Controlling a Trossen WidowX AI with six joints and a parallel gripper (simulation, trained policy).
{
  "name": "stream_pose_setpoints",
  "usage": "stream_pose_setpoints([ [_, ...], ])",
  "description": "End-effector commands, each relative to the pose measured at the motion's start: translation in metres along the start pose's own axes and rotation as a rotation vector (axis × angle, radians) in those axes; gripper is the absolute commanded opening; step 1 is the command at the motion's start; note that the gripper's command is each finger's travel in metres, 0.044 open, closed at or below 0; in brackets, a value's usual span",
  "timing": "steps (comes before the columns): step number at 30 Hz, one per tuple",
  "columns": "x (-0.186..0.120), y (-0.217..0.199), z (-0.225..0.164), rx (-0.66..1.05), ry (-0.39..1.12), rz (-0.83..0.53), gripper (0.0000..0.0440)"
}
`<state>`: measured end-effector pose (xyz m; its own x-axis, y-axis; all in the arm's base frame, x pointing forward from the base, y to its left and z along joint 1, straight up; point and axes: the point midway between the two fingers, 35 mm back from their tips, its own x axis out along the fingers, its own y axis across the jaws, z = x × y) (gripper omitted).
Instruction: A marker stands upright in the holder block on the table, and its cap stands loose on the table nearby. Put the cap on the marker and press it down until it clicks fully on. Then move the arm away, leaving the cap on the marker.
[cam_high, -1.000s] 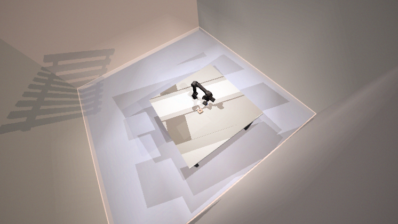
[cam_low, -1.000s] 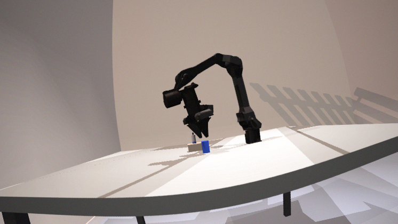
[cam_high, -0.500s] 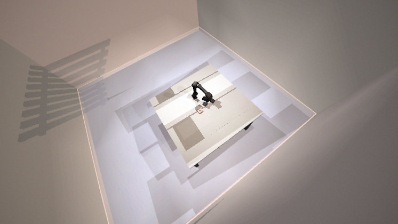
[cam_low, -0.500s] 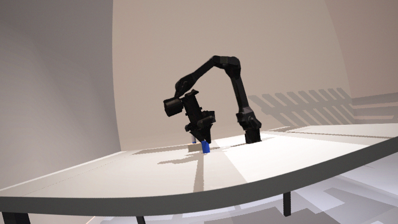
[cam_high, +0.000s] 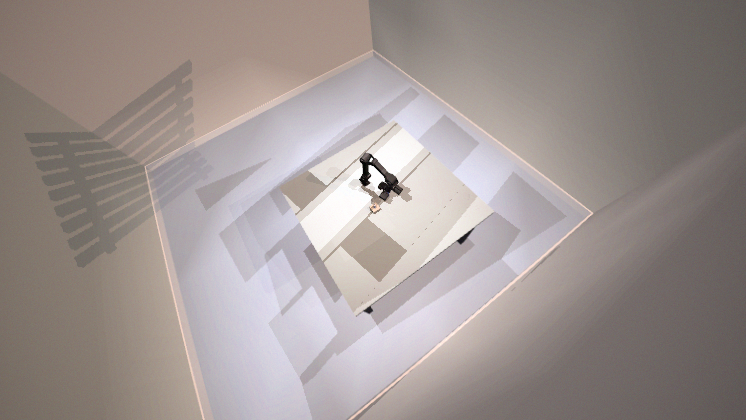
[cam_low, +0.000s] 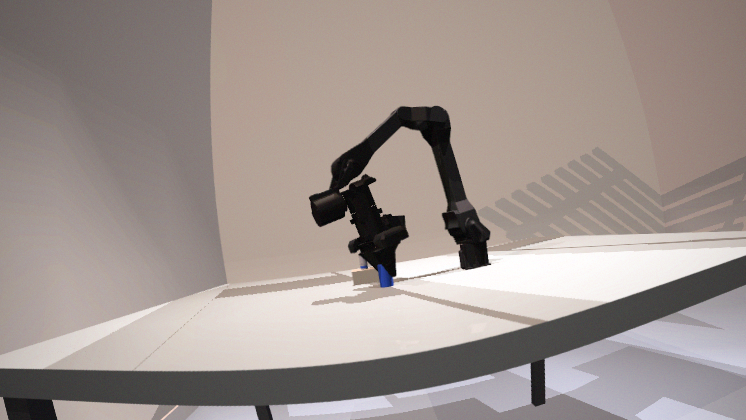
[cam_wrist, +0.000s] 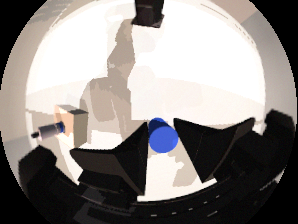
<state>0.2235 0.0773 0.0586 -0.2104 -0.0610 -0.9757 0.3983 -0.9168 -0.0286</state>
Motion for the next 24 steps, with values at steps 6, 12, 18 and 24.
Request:
stream_pose_setpoints([
  [6, -0.016, 0.006, -0.004, 0.000, 0.052, 0.025, 0.0065],
  [12, -0.037, 0.013, -0.008, 0.019, 0.102, 0.031, 0.0056],
  [18, -0.057, 0.025, -0.009, 0.052, 0.142, 0.027, 0.0051],
  [24, -0.074, 0.042, -0.008, 0.091, 0.170, 0.016, 0.0046],
])
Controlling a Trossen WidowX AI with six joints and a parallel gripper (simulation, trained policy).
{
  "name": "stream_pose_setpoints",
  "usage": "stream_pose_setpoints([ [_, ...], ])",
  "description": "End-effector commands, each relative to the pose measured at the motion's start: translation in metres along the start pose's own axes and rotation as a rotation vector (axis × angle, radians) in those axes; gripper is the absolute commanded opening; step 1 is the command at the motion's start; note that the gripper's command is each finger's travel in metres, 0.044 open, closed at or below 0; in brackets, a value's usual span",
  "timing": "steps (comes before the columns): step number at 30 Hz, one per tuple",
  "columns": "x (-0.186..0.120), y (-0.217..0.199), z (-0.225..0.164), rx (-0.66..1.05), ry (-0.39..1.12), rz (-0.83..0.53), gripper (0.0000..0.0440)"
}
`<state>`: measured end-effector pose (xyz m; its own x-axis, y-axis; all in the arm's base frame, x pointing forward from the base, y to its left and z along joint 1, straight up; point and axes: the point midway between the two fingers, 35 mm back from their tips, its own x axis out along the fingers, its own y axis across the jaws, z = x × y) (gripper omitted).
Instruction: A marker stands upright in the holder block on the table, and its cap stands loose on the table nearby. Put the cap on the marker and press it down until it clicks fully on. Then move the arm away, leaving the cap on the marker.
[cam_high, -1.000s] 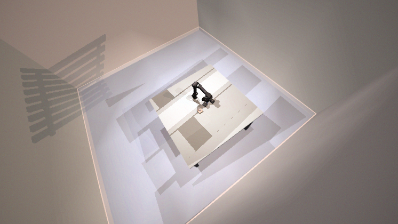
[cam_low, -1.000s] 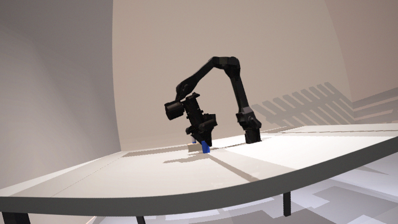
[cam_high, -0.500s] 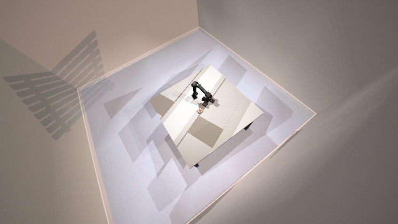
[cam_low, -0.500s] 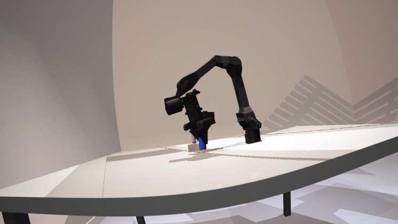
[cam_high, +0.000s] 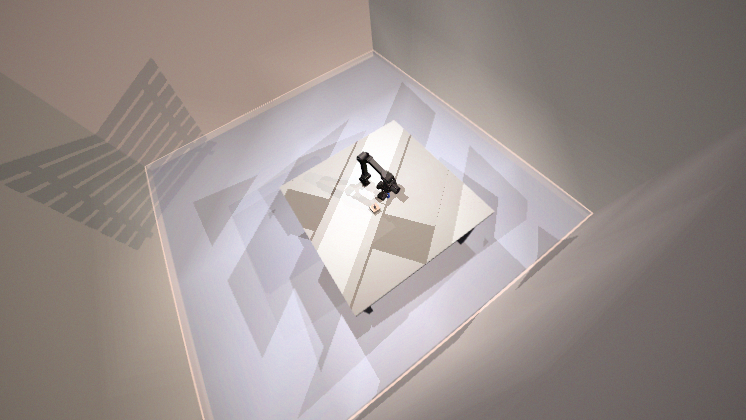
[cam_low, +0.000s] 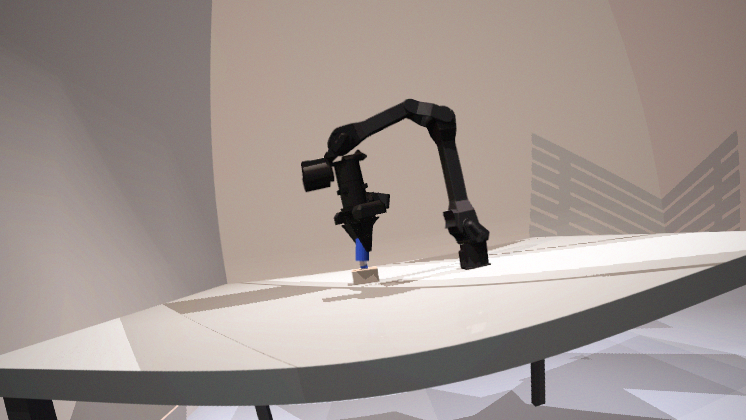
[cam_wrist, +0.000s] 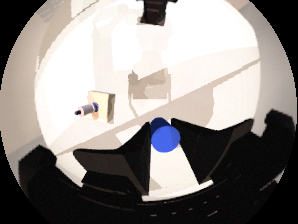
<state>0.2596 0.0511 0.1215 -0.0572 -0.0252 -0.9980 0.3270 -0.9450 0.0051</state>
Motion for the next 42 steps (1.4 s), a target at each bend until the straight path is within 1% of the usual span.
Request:
stream_pose_setpoints([
  [1, -0.009, 0.009, -0.001, 0.018, 0.015, -0.007, 0.0045],
  [9, -0.024, 0.030, 0.001, 0.076, 0.026, -0.015, 0.0034],
  [17, -0.032, 0.053, 0.007, 0.144, 0.020, -0.020, 0.0021],
  [28, -0.038, 0.090, 0.023, 0.246, 0.012, -0.030, 0.0000],
  [36, -0.041, 0.113, 0.037, 0.322, 0.003, -0.039, 0.0000],
  [42, -0.039, 0.122, 0.043, 0.363, -0.001, -0.050, 0.0000],
])
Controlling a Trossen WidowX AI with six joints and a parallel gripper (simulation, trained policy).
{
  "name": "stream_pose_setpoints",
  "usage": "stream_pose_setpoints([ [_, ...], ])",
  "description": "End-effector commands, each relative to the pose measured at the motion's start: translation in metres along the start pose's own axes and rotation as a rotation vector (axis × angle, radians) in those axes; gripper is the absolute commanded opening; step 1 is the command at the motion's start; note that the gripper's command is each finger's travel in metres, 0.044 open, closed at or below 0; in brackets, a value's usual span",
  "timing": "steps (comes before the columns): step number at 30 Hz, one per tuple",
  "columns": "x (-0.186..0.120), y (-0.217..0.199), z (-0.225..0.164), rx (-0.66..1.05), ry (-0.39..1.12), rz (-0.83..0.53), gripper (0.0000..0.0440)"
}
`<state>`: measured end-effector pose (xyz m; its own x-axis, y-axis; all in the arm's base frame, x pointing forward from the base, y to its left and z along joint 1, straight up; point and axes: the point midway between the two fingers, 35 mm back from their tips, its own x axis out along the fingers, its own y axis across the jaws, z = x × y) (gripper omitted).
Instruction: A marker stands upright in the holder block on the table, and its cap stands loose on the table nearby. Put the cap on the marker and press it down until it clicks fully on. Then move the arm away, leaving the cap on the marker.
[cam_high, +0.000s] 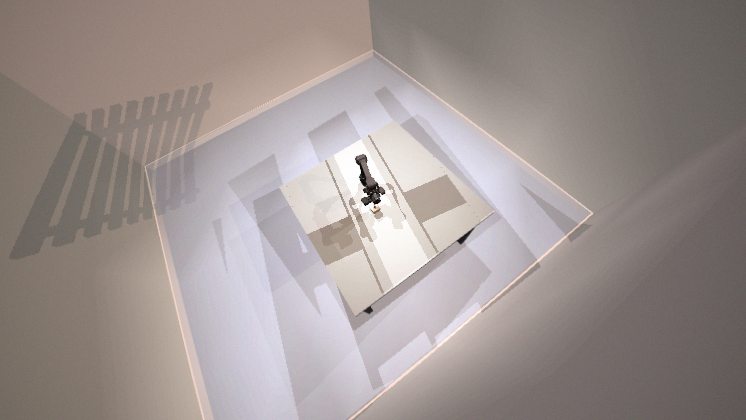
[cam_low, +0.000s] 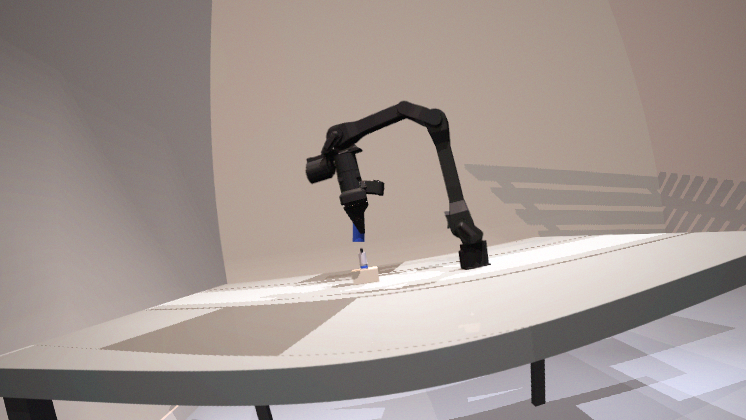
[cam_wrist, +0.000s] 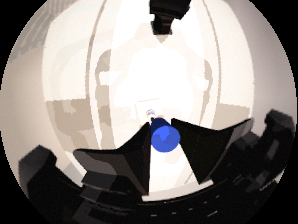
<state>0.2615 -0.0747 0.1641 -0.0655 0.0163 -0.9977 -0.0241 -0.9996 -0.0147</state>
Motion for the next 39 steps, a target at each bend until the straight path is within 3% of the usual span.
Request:
stream_pose_setpoints([
  [1, 0.000, 0.003, 0.000, 0.013, -0.002, -0.009, 0.0000],
  [30, 0.065, 0.009, -0.001, 0.010, -0.068, -0.058, 0.0000],
  [35, 0.074, 0.010, 0.001, 0.003, -0.087, -0.050, 0.0132],
  [39, 0.078, 0.007, 0.009, 0.001, -0.121, -0.067, 0.0153],
])
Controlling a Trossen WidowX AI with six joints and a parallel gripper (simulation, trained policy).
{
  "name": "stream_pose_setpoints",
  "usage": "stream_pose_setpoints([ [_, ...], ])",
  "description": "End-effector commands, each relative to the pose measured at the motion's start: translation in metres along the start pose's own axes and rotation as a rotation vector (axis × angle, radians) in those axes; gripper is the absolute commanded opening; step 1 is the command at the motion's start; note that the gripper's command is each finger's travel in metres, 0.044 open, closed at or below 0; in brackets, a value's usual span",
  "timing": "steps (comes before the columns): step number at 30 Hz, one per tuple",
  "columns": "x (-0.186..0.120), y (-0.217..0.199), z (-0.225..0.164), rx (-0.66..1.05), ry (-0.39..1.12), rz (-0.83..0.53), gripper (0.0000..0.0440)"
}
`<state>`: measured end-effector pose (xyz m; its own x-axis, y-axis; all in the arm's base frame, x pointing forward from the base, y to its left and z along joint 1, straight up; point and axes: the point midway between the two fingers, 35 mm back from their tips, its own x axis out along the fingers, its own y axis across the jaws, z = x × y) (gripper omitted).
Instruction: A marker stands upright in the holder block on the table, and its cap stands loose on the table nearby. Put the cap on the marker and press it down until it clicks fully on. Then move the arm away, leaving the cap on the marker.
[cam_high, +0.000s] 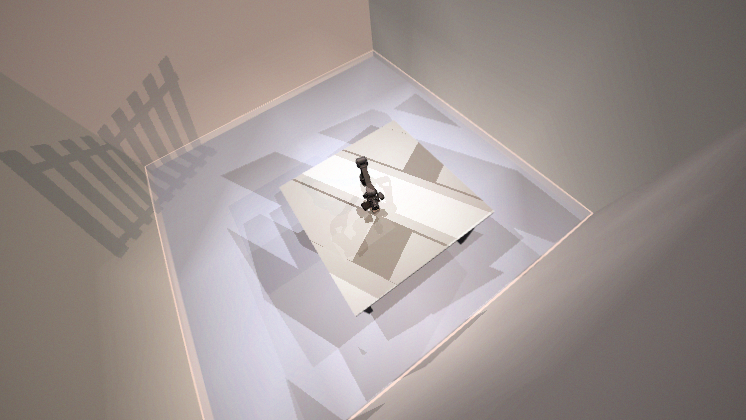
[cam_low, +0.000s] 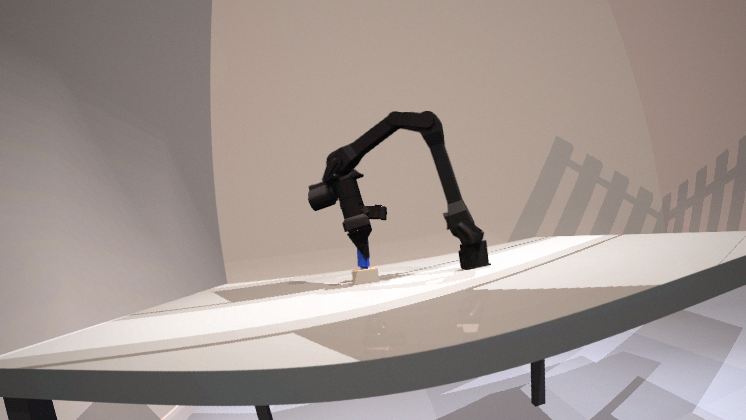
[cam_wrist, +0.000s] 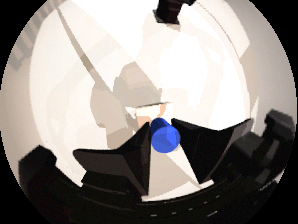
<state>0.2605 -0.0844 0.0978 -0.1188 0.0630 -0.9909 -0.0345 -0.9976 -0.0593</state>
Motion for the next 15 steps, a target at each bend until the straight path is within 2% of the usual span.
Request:
stream_pose_setpoints([
  [1, 0.013, -0.003, 0.013, -0.004, -0.068, -0.022, 0.0158],
  [4, 0.011, -0.005, 0.018, -0.005, -0.075, -0.032, 0.0199],
  [13, 0.006, -0.005, 0.023, -0.008, -0.049, -0.029, 0.0421],
  [14, 0.005, -0.005, 0.022, -0.007, -0.040, -0.027, 0.0440],
  [15, 0.004, -0.005, 0.021, -0.005, -0.030, -0.024, 0.0440],
])
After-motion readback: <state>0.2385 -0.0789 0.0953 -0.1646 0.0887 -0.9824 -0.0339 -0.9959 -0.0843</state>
